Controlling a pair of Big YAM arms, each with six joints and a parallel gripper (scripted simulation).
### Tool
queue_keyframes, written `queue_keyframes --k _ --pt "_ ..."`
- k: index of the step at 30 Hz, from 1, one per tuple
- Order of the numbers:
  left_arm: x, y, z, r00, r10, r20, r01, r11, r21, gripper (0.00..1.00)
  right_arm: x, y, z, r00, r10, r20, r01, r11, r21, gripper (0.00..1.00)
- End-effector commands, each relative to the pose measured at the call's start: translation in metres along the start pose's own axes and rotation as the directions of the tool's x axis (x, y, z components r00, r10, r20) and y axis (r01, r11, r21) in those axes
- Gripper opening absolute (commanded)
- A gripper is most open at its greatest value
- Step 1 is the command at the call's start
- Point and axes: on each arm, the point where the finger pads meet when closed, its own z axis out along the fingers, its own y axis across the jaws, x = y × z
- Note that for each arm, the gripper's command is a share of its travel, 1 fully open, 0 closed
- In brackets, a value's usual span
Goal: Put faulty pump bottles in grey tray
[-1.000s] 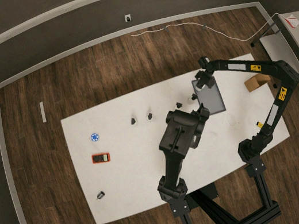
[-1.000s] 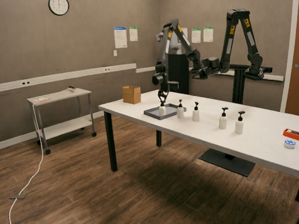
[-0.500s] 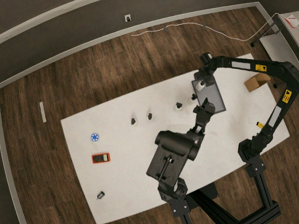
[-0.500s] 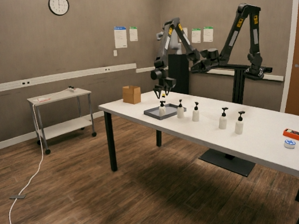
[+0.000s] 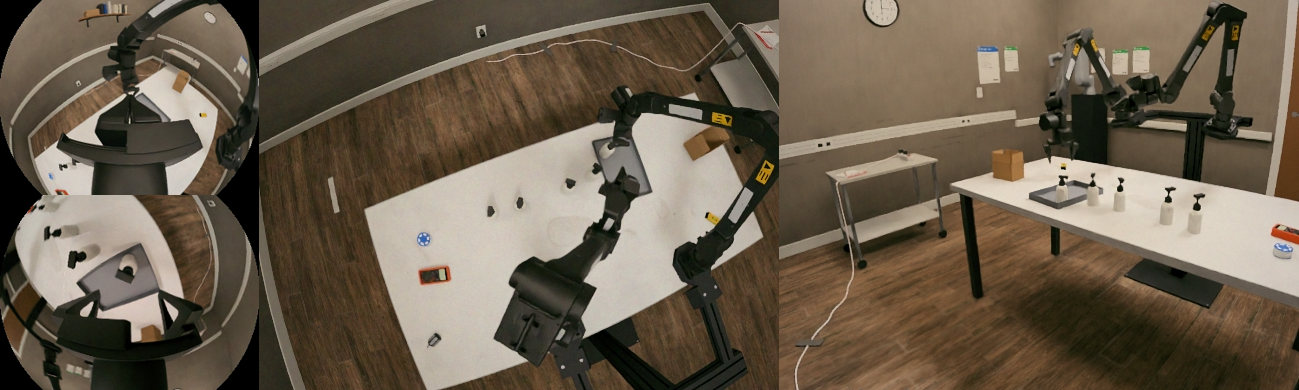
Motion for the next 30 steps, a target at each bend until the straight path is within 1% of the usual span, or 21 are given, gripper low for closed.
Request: queue_keyframes --k 1,4,8,12,13,15,17,19,21,23,24,27,28,30 --pt "0.001 -0.001 -0.004 1.0 -0.013 -0.014 0.013 1.0 0.004 0.0 -0.012 -0.007 -0.031 0.984 0.176 0.032 -0.176 0.984 0.032 1.0" --pt "-0.01 -0.005 -0.009 1.0 -0.012 -0.005 0.012 1.0 0.011 0.0 -0.011 -0.007 -0.04 0.944 0.329 0.041 -0.33 0.944 0.025 1.0" --pt "-0.018 -0.005 -0.012 1.0 -0.012 -0.002 0.012 1.0 0.01 0.0 -0.01 -0.007 -0.05 0.878 0.476 0.05 -0.478 0.878 0.016 1.0" --pt "-0.02 0.0 -0.013 1.0 -0.014 -0.005 0.014 1.0 0.001 0.0 -0.009 -0.006 -0.059 0.787 0.614 0.056 -0.615 0.789 0.004 1.0" --pt "-0.015 -0.002 -0.013 1.0 -0.011 -0.015 0.011 1.0 0.004 0.0 -0.008 -0.006 -0.061 0.763 0.644 0.057 -0.645 0.764 0.001 1.0" --pt "-0.016 -0.004 -0.012 1.0 -0.011 -0.01 0.012 1.0 0.006 0.0 -0.008 -0.006 -0.066 0.705 0.706 0.059 -0.707 0.707 -0.006 1.0" --pt "-0.016 -0.004 -0.012 1.0 -0.011 -0.01 0.012 1.0 0.006 0.0 -0.008 -0.006 -0.066 0.705 0.706 0.059 -0.707 0.707 -0.006 1.0" --pt "-0.012 -0.004 -0.015 1.0 -0.009 -0.018 0.009 1.0 0.008 0.0 -0.007 -0.006 -0.069 0.647 0.76 0.059 -0.761 0.649 -0.012 1.0" --pt "-0.018 -0.003 -0.011 1.0 -0.012 -0.006 0.012 1.0 0.005 0.0 -0.006 -0.005 -0.076 0.565 0.823 0.06 -0.824 0.567 -0.021 1.0" --pt "-0.019 -0.003 -0.011 1.0 -0.013 -0.002 0.013 1.0 0.004 0.0 -0.005 -0.005 -0.081 0.503 0.862 0.06 -0.863 0.505 -0.028 1.0" --pt "-0.019 -0.003 -0.011 1.0 -0.013 -0.002 0.013 1.0 0.004 0.0 -0.005 -0.005 -0.083 0.482 0.874 0.06 -0.874 0.484 -0.03 1.0" --pt "-0.019 -0.003 -0.011 1.0 -0.013 -0.002 0.013 1.0 0.004 0.0 -0.004 -0.005 -0.087 0.449 0.892 0.06 -0.892 0.451 -0.035 1.0" --pt "-0.019 -0.003 -0.011 1.0 -0.013 -0.002 0.013 1.0 0.004 0.0 -0.004 -0.005 -0.087 0.447 0.892 0.06 -0.892 0.45 -0.035 1.0" --pt "-0.019 -0.003 -0.011 1.0 -0.013 -0.002 0.013 1.0 0.004 0.0 -0.004 -0.005 -0.088 0.464 0.884 0.061 -0.884 0.466 -0.035 1.0"
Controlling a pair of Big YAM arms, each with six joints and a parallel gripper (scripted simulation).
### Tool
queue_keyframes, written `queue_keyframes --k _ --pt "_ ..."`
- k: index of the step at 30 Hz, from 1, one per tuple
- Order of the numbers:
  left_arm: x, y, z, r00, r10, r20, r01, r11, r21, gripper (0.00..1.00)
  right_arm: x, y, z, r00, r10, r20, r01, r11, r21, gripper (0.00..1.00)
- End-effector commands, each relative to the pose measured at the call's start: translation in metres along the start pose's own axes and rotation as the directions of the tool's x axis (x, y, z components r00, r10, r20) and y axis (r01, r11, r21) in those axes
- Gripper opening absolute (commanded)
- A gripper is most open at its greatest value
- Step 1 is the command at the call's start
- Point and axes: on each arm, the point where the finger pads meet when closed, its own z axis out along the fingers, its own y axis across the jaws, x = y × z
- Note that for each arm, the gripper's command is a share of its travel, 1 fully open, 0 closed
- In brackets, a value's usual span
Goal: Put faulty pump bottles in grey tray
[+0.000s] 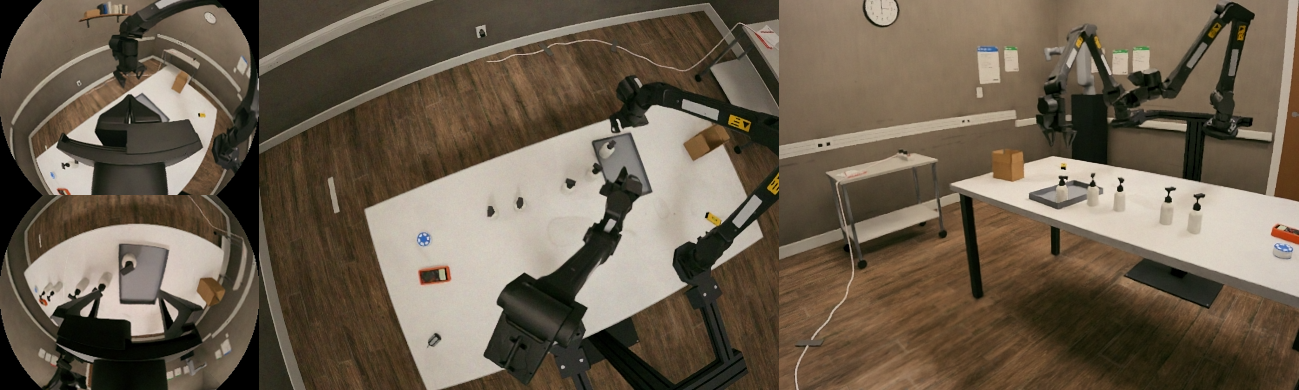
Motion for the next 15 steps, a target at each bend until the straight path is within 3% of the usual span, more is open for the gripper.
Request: queue_keyframes --k 1,11,12,13,15 --pt "-0.004 -0.004 0.0 1.0 -0.014 0.006 0.013 1.0 0.006 0.0 -0.008 0.007 -0.027 0.998 0.04 0.046 -0.039 0.999 -0.01 1.0" --pt "-0.003 -0.001 0.001 1.0 -0.005 0.006 0.005 1.0 0.0 0.0 -0.009 0.007 -0.027 0.998 0.035 0.05 -0.035 0.999 -0.01 1.0" --pt "-0.003 -0.001 0.001 1.0 -0.005 0.006 0.005 1.0 0.0 0.0 -0.007 0.002 -0.015 0.999 0.044 0.03 -0.044 0.999 -0.003 1.0" --pt "-0.003 -0.001 0.001 1.0 -0.005 0.006 0.005 1.0 0.0 0.0 -0.009 0.008 -0.027 0.998 0.051 0.049 -0.05 0.999 -0.011 1.0" --pt "-0.003 -0.001 0.001 1.0 -0.005 0.006 0.005 1.0 0.0 0.0 -0.003 0.016 -0.016 0.997 0.068 0.02 -0.068 0.998 -0.005 1.0"
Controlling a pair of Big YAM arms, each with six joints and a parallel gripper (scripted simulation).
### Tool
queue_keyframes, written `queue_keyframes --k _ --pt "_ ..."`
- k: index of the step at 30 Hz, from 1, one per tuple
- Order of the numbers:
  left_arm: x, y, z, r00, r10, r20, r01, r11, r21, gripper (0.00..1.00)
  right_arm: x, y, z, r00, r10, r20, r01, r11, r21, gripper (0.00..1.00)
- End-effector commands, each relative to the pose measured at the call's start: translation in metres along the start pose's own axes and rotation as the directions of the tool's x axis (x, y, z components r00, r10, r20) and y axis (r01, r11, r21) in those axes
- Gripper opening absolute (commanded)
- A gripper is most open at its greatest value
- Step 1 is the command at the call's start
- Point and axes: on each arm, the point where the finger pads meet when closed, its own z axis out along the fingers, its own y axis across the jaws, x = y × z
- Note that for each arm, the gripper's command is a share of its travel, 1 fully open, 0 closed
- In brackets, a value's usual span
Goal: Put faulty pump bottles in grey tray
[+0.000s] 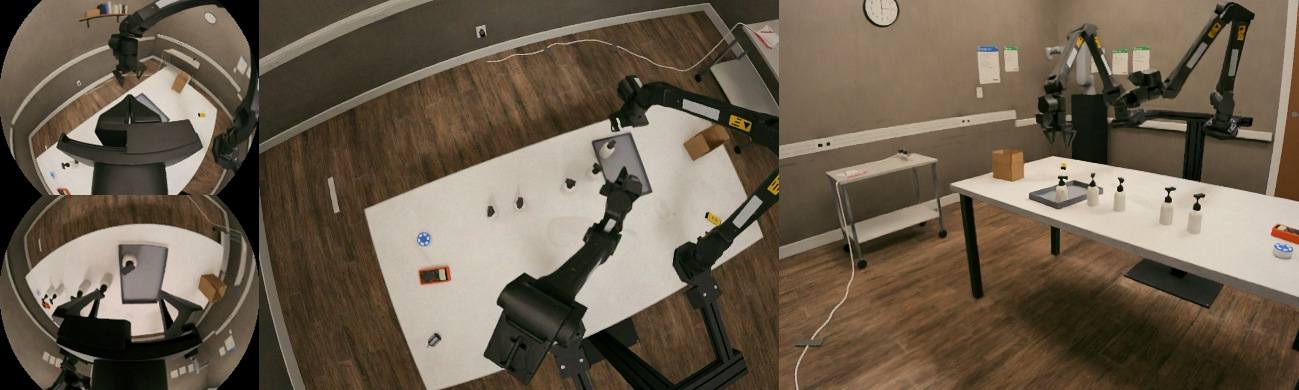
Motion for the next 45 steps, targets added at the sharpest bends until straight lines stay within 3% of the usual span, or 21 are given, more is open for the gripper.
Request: queue_keyframes --k 1,4,6,13,21,24,28,32,45 --pt "-0.003 -0.001 0.001 1.0 -0.005 0.006 0.005 1.0 0.0 0.0 -0.01 0.023 -0.019 0.999 0.039 0.034 -0.039 0.999 -0.015 1.0" --pt "-0.003 -0.001 0.001 1.0 -0.005 0.006 0.005 1.0 0.0 0.0 0.008 0.072 -0.01 0.996 0.088 -0.001 -0.088 0.996 -0.017 1.0" --pt "-0.003 -0.001 0.001 1.0 -0.005 0.006 0.005 1.0 0.0 0.0 0.008 0.072 -0.01 0.996 0.088 -0.001 -0.088 0.996 -0.017 1.0" --pt "-0.003 -0.001 0.001 1.0 -0.005 0.006 0.005 1.0 0.0 0.0 0.074 0.204 -0.018 0.998 0.062 -0.022 -0.063 0.998 -0.018 1.0" --pt "-0.003 -0.001 0.001 1.0 -0.005 0.006 0.005 1.0 0.0 0.0 0.147 0.292 -0.029 1.0 -0.006 -0.014 0.006 1.0 -0.009 1.0" --pt "-0.003 -0.001 0.001 1.0 -0.005 0.006 0.005 1.0 0.0 0.0 0.148 0.294 -0.033 1.0 0.0 -0.006 0.0 1.0 -0.011 1.0" --pt "-0.003 -0.001 0.001 1.0 -0.005 0.006 0.005 1.0 0.0 0.0 0.181 0.328 -0.035 0.997 -0.07 0.014 0.07 0.997 -0.013 1.0" --pt "-0.003 -0.001 0.001 1.0 -0.005 0.006 0.005 1.0 0.0 0.0 0.195 0.341 -0.038 0.994 -0.103 0.029 0.104 0.995 -0.014 1.0" --pt "-0.003 -0.001 0.001 1.0 -0.005 0.006 0.005 1.0 0.0 0.0 0.187 0.337 -0.045 0.994 -0.099 0.038 0.1 0.995 -0.025 1.0"
